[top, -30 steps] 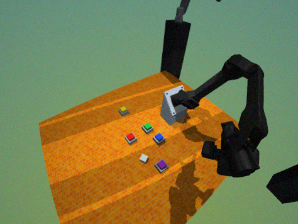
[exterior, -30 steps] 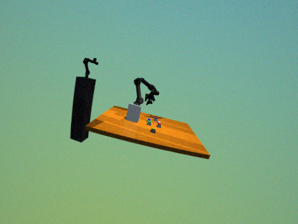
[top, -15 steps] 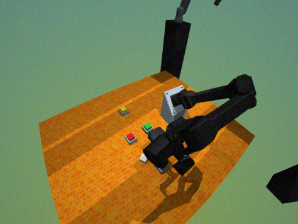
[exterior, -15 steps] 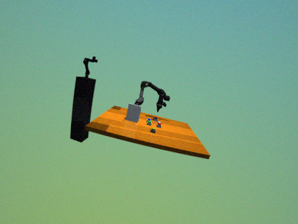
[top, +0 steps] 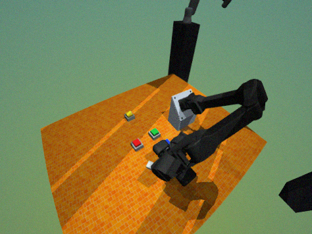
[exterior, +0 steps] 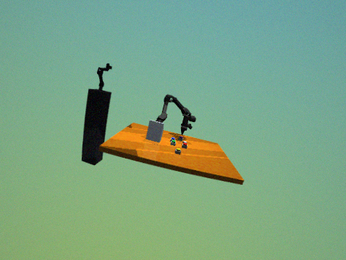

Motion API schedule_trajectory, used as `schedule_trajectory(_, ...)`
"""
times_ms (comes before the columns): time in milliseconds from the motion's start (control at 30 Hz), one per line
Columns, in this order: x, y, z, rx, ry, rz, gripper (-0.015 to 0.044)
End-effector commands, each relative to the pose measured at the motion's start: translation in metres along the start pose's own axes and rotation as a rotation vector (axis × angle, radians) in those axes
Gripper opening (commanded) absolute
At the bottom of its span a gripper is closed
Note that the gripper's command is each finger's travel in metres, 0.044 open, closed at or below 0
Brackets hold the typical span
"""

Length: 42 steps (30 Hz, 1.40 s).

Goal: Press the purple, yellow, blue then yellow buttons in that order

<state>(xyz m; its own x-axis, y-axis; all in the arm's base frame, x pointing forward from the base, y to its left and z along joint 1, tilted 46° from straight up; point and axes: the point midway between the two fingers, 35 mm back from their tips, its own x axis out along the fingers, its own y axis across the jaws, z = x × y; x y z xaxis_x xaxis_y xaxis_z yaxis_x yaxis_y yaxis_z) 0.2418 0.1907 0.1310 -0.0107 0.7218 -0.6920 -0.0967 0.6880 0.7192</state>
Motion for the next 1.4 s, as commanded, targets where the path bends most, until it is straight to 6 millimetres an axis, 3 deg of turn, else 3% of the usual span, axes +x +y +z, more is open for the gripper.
schedule_trajectory(0, 0.003, -0.001, 0.0, 0.003, -0.005, -0.003, 0.0032)
schedule_trajectory(367, 0.004, -0.001, 0.0, 0.003, -0.005, -0.003, 0.002)
schedule_trajectory(1033, 0.035, -0.001, 0.0, 0.003, -0.005, -0.002, 0.002)
schedule_trajectory(1367, 0.036, -0.001, 0.0, 0.003, -0.005, -0.002, 0.002)
